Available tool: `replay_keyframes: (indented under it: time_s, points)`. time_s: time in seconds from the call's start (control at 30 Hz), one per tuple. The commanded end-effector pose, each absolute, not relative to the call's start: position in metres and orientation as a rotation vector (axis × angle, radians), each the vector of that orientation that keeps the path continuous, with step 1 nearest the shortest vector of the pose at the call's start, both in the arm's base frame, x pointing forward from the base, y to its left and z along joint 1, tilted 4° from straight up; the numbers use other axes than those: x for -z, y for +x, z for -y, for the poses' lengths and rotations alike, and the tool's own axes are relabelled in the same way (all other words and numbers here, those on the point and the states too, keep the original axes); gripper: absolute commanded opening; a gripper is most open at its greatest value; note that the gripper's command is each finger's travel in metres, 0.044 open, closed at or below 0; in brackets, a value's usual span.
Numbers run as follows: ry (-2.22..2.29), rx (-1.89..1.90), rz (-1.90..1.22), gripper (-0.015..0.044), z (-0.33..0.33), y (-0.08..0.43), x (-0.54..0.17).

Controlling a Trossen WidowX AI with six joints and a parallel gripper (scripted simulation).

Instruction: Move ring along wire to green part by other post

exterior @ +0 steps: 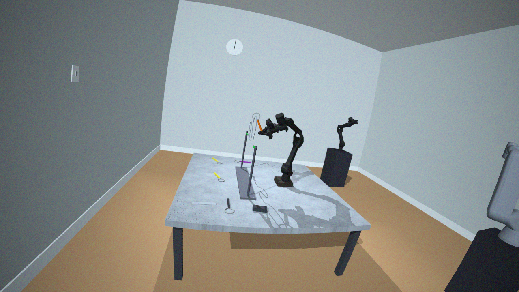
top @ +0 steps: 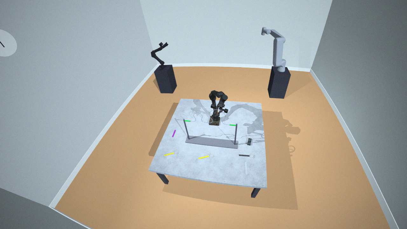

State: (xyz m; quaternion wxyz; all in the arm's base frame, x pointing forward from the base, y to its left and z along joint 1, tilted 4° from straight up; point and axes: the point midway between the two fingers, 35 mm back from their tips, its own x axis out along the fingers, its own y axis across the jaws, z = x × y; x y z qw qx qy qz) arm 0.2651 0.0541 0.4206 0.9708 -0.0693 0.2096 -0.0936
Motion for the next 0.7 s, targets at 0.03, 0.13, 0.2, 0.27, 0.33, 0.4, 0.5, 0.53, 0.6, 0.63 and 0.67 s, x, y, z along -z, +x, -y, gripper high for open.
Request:
replay_keyframes:
  time_s: [0.03,0.13,0.2,0.27,0.33,0.4,0.5,0.53,0.6,0.63,0.67]
  points:
    - [-0.209,0.209,-0.420,-0.0150,-0.0522,0.2655,-0.4201]
    - [-0.245,0.219,-0.417,-0.0150,-0.0510,0.2654,-0.4203]
    - [-0.269,0.226,-0.416,-0.0150,-0.0502,0.2654,-0.4204]
    - [-0.294,0.233,-0.414,-0.0150,-0.0494,0.2654,-0.4206]
    - [-0.318,0.240,-0.412,-0.0150,-0.0486,0.2654,-0.4208]
    - [-0.342,0.246,-0.410,-0.0150,-0.0479,0.2653,-0.4210]
    - [-0.378,0.256,-0.407,-0.0150,-0.0467,0.2653,-0.4213]
    - [-0.390,0.260,-0.406,-0.0150,-0.0463,0.2653,-0.4215]
    - [-0.414,0.266,-0.404,-0.0150,-0.0456,0.2652,-0.4217]
    - [-0.426,0.270,-0.403,-0.0150,-0.0452,0.2652,-0.4219]
    - [-0.439,0.273,-0.402,-0.0150,-0.0448,0.2652,-0.4220]
